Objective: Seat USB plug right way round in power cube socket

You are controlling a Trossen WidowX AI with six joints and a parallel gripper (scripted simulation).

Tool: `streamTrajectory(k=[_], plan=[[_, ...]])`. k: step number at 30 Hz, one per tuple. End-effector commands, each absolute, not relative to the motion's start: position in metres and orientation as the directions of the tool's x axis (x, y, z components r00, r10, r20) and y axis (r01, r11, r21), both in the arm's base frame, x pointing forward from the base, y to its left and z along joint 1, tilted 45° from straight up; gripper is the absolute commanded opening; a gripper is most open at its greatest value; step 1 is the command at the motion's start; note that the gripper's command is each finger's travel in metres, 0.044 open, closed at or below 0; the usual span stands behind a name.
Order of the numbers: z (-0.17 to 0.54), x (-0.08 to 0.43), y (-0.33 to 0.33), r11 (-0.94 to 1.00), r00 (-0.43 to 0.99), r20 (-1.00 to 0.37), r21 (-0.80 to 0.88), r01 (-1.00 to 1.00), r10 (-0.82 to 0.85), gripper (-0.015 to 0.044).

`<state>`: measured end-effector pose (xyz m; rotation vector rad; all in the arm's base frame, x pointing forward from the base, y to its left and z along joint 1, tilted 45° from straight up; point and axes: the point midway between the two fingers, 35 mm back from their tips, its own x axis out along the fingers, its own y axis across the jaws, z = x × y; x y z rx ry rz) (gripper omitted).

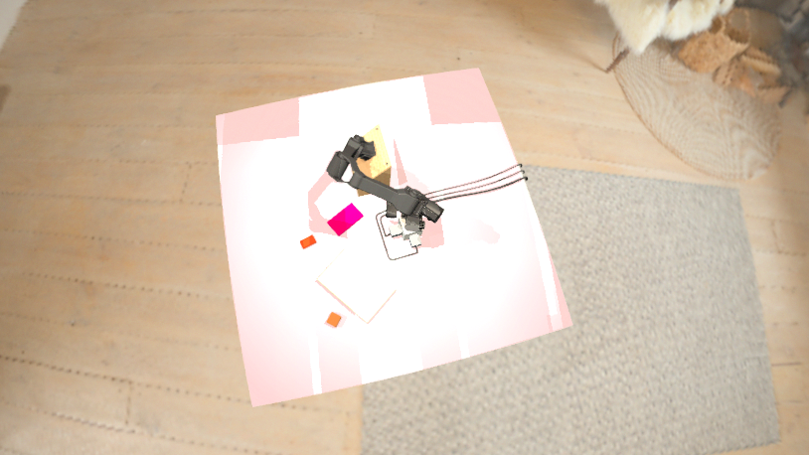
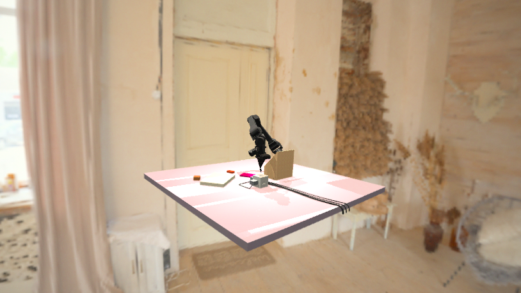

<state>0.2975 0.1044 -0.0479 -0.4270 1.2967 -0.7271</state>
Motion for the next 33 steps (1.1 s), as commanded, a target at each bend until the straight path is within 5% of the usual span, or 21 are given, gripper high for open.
streamTrajectory(k=[1,33], plan=[[-0.0482,0.2973,0.1041,0.718,0.098,-0.712,-0.685,0.120,-0.696,0.0000],[-0.0482,0.2973,0.1042,0.494,0.098,-0.712,-0.573,-0.654,-0.696,0.0000]])
